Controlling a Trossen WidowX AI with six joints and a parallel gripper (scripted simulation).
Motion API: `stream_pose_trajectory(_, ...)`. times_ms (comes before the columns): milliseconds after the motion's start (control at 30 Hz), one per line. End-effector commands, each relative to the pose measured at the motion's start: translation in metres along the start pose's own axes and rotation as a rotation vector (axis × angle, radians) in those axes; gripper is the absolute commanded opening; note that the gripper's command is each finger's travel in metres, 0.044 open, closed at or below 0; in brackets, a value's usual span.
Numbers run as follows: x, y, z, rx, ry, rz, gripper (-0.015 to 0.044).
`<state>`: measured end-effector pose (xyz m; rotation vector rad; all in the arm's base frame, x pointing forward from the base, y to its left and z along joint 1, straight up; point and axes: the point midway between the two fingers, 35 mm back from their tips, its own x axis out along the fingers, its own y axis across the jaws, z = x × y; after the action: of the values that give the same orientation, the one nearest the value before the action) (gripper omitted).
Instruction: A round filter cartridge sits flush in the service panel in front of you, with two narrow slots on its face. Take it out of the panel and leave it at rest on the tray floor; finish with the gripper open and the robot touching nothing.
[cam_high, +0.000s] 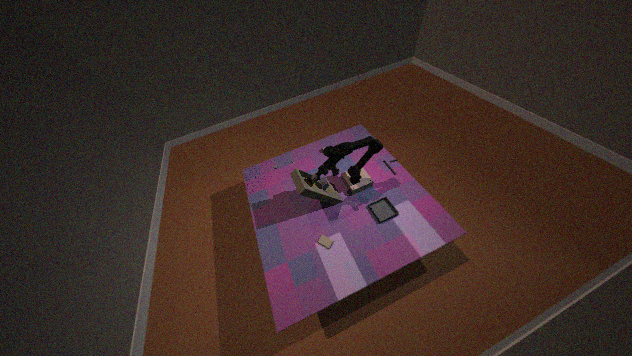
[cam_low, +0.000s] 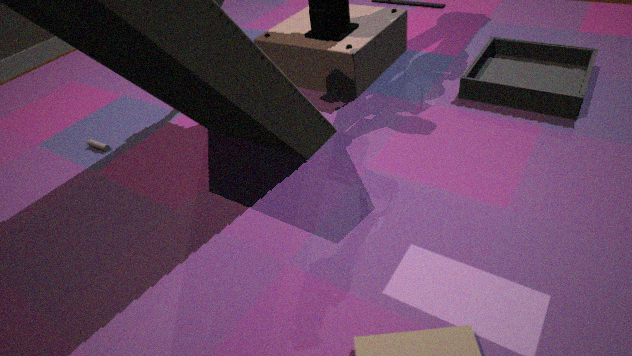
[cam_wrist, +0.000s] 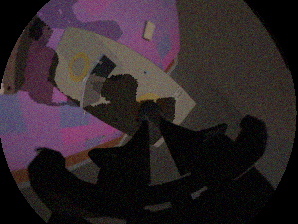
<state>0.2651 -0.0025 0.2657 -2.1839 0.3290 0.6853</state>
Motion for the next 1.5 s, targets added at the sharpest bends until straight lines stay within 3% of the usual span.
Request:
stream_pose_trajectory(0, -0.003, 0.001, 0.001, -0.001, 0.010, -0.009, 0.0000)
stream_pose_trajectory(733, 0.007, 0.056, 0.047, -0.001, 0.009, -0.007, 0.0000)
stream_pose_trajectory(867, 0.008, 0.052, 0.044, 0.000, -0.007, 0.008, 0.0093)
stream_pose_trajectory(1333, 0.008, 0.056, 0.047, -0.001, 0.007, -0.005, 0.0093)
stream_pose_trajectory(1467, 0.003, 0.035, 0.029, -0.001, 0.008, -0.006, 0.0093)
